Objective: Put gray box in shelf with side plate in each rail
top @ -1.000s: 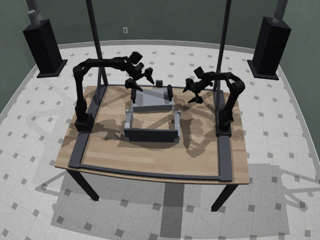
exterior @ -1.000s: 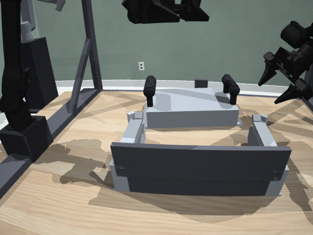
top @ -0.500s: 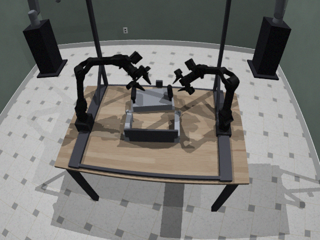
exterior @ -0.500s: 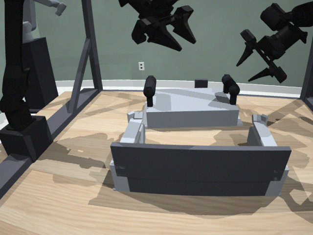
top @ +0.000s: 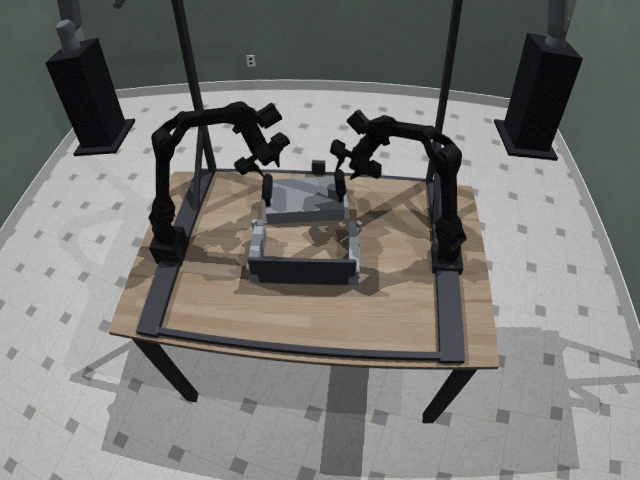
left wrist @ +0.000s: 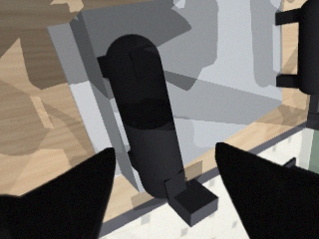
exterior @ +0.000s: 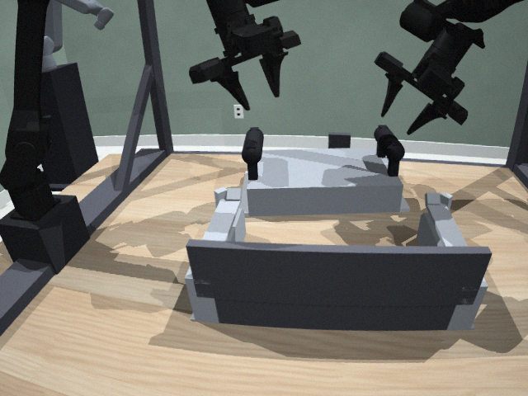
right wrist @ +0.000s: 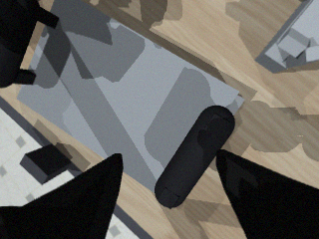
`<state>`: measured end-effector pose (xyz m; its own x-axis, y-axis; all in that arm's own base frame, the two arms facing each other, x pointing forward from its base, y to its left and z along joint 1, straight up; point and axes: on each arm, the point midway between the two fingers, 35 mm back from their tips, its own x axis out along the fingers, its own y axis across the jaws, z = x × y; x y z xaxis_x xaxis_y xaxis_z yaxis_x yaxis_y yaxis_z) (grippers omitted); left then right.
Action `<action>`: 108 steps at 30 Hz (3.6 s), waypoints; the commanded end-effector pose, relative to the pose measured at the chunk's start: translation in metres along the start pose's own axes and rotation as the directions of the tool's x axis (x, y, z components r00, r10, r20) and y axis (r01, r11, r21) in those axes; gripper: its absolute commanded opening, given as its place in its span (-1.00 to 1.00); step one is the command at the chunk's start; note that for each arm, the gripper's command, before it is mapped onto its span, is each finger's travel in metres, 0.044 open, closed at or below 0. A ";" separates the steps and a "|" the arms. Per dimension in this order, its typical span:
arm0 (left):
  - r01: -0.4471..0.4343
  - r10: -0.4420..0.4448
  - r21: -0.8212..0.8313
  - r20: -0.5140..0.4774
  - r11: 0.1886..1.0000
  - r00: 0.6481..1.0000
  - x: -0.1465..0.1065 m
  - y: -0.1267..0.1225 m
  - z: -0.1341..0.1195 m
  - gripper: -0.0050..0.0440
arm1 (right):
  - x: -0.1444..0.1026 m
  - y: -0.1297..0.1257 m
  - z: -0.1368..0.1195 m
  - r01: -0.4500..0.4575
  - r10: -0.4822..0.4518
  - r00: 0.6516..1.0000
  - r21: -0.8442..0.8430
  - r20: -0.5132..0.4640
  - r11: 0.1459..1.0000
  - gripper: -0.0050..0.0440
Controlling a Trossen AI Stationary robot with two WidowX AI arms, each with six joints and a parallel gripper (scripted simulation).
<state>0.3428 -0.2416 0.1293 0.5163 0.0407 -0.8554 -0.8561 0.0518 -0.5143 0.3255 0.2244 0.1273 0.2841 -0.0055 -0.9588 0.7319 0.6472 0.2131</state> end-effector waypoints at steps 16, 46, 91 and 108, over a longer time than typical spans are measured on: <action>-0.131 0.133 -0.199 -0.002 0.971 0.991 -0.003 -0.008 0.001 0.32 | 0.021 -0.029 -0.041 -0.100 0.117 0.993 0.493 -0.004 0.864 0.32; -0.142 0.146 -0.186 0.010 0.972 0.989 0.067 0.008 0.003 0.03 | 0.103 -0.023 -0.040 -0.124 0.134 0.991 0.535 0.021 0.836 0.01; -0.124 0.126 -0.195 -0.002 0.973 0.992 0.041 -0.009 0.003 -0.35 | 0.076 -0.014 -0.036 -0.140 0.152 0.988 0.539 0.022 0.831 -0.35; -0.113 0.111 -0.206 -0.020 0.972 0.994 0.013 -0.018 0.012 -0.35 | 0.050 -0.008 -0.022 -0.156 0.176 0.984 0.544 0.015 0.825 -0.35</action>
<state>0.3685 -0.2279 0.0948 0.3704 0.0819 -0.9253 -0.9144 -0.1430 -0.3787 0.3130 0.2301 0.0397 0.3682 0.0368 -0.9290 0.9183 0.1418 0.3696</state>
